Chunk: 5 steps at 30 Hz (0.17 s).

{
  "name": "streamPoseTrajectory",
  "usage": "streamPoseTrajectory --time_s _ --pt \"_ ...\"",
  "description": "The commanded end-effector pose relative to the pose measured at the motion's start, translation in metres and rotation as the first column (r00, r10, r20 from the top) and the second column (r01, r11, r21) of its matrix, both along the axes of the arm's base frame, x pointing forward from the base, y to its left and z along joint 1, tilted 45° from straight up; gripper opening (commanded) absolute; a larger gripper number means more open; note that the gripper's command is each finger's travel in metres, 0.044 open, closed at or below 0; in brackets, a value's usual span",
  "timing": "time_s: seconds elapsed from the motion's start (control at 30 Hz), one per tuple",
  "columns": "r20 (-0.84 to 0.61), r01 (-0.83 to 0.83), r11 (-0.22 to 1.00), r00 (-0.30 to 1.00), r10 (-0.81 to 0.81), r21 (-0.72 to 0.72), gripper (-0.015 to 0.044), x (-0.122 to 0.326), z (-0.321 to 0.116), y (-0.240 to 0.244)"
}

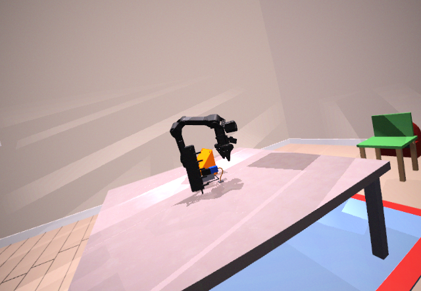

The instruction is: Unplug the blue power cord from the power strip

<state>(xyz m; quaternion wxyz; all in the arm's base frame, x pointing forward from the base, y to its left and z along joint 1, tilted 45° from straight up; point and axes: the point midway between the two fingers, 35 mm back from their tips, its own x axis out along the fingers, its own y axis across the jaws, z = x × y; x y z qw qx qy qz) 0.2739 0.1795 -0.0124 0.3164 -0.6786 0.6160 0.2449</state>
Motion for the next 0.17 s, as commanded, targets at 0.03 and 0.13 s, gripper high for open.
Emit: streamPoseTrajectory --time_s 0.03,0.13 --pt "-0.003 0.007 1.000 1.000 -0.007 -0.004 0.0440 -0.0007 -0.0023 -0.0004" --pt "-0.003 0.007 1.000 1.000 -0.007 -0.004 0.0440 -0.0007 -0.0023 -0.0004"
